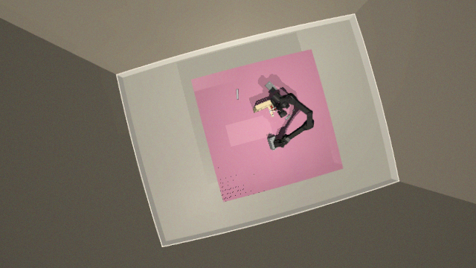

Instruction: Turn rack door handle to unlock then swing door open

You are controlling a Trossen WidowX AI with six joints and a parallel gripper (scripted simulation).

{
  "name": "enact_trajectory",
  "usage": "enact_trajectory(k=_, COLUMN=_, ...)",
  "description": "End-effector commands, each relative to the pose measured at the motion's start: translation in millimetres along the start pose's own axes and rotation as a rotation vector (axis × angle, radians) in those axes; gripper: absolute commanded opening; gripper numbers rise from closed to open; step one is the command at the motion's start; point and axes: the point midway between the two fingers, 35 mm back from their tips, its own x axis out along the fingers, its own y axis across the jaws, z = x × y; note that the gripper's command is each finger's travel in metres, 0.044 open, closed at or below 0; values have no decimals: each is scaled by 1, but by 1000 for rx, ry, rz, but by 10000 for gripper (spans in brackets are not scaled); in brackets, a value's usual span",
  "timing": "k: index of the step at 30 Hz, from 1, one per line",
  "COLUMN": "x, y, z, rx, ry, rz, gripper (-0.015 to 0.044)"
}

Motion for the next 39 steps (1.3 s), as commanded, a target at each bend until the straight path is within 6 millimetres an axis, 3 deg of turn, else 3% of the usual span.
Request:
enact_trajectory(k=1, x=0, y=0, z=-1, rx=-167, ry=2, rz=1, gripper=286)
enact_trajectory(k=39, x=0, y=0, z=0, rx=-2050, ry=1, rz=3, gripper=286)
